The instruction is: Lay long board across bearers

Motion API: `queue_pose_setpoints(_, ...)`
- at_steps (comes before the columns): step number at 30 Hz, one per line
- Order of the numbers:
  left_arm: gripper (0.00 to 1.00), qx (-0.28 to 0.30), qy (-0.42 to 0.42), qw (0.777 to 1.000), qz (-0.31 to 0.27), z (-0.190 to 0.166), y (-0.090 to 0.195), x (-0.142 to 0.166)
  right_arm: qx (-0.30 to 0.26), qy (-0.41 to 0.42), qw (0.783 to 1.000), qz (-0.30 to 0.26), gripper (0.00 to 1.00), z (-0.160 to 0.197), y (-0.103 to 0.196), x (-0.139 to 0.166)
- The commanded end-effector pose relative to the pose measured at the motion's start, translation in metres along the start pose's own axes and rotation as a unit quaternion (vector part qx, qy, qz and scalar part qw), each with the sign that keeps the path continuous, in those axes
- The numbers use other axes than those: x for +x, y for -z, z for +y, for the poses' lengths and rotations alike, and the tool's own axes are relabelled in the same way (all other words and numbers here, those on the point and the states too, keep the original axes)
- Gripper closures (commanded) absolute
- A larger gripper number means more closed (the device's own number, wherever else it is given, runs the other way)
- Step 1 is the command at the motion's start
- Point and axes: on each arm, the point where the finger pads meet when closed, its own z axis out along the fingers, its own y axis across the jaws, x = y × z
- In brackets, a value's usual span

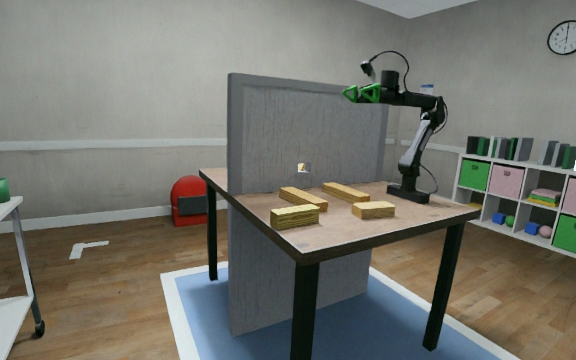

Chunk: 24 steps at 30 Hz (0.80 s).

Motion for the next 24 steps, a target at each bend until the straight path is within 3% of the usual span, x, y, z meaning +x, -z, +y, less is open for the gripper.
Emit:
queue_pose_setpoints(1, 0.0, -0.004, 0.004, 0.999, -0.037, 0.002, 0.006, -0.031, -0.081, 0.034, 0.996, -0.005, 1.0, 0.038, -0.005, -0.005)
queue_pose_setpoints(2, 0.0, -0.004, 0.004, 0.999, -0.037, 0.002, 0.006, -0.031, -0.073, 0.031, 0.997, -0.002, 1.0, 0.028, -0.006, -0.001)
queue_pose_setpoints(6, 0.0, -0.004, 0.004, 0.999, -0.037, 0.002, 0.006, -0.031, -0.104, 0.047, 0.993, -0.015, 1.0, 0.06, -0.003, -0.012)
queue_pose_setpoints(20, 0.0, -0.004, 0.004, 0.999, -0.037, 0.002, 0.006, -0.031, -0.098, 0.045, 0.994, -0.013, 1.0, 0.052, -0.004, -0.01)
queue_pose_setpoints(21, 0.0, -0.004, 0.004, 0.999, -0.037, 0.002, 0.006, -0.031, -0.083, 0.037, 0.996, -0.007, 1.0, 0.033, -0.007, -0.003)
queue_pose_setpoints(24, 0.0, -0.004, 0.004, 0.999, -0.037, 0.002, 0.006, -0.031, -0.096, 0.043, 0.994, -0.012, 1.0, 0.044, -0.005, -0.007)
